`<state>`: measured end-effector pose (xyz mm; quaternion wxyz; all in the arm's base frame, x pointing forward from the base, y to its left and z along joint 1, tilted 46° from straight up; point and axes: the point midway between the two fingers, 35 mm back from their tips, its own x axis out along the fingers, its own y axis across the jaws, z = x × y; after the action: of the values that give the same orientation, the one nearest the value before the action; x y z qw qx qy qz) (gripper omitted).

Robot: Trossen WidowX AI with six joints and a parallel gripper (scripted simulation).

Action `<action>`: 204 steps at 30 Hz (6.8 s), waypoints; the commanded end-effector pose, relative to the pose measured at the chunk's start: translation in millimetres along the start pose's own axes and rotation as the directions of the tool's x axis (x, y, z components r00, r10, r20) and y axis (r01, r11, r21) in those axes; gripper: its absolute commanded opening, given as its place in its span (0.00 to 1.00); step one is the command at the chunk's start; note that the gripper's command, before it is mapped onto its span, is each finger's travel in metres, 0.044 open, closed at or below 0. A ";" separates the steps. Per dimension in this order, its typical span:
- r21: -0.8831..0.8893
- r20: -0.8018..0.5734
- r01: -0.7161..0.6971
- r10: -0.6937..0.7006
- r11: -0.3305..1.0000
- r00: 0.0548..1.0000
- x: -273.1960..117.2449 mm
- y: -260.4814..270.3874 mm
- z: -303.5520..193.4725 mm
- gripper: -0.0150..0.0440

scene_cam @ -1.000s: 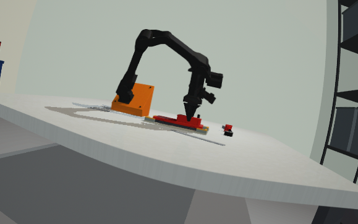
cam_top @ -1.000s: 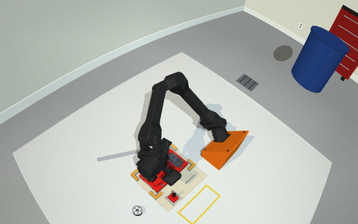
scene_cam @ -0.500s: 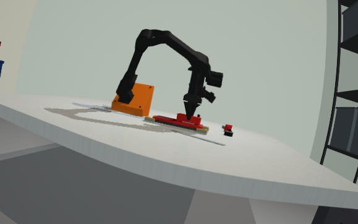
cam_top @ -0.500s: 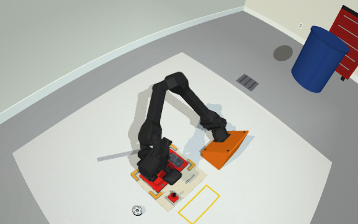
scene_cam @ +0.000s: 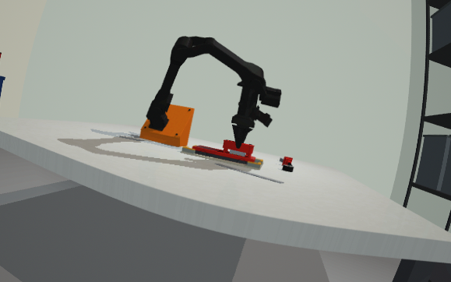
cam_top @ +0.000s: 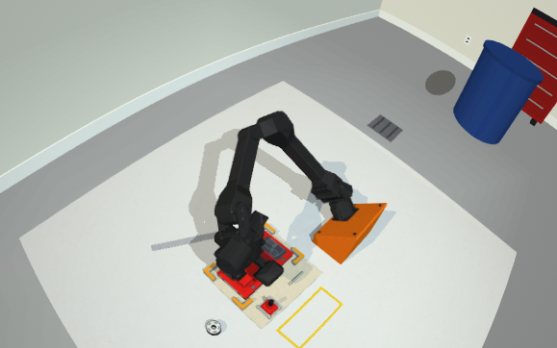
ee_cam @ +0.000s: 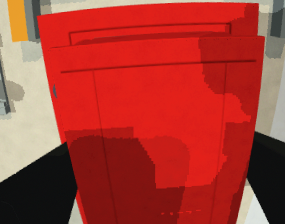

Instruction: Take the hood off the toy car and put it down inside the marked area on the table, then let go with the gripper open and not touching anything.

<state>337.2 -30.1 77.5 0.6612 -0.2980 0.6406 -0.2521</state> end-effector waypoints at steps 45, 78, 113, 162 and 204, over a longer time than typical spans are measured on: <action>0.000 0.012 -0.033 0.033 0.999 0.999 -56.4 72.7 6.6 0.25; 0.008 0.005 -0.020 0.020 1.000 1.000 -60.6 218.6 -25.6 0.25; 0.008 0.006 -0.021 0.020 1.000 1.000 -33.8 219.9 -23.6 0.25; 0.009 0.006 -0.018 0.018 1.000 1.000 4.1 219.4 -24.5 0.25; 0.009 0.006 -0.017 0.017 1.000 1.000 24.7 218.7 -25.6 0.25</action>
<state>303.4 105.6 -94.9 0.6685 -0.2851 0.6403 -0.2486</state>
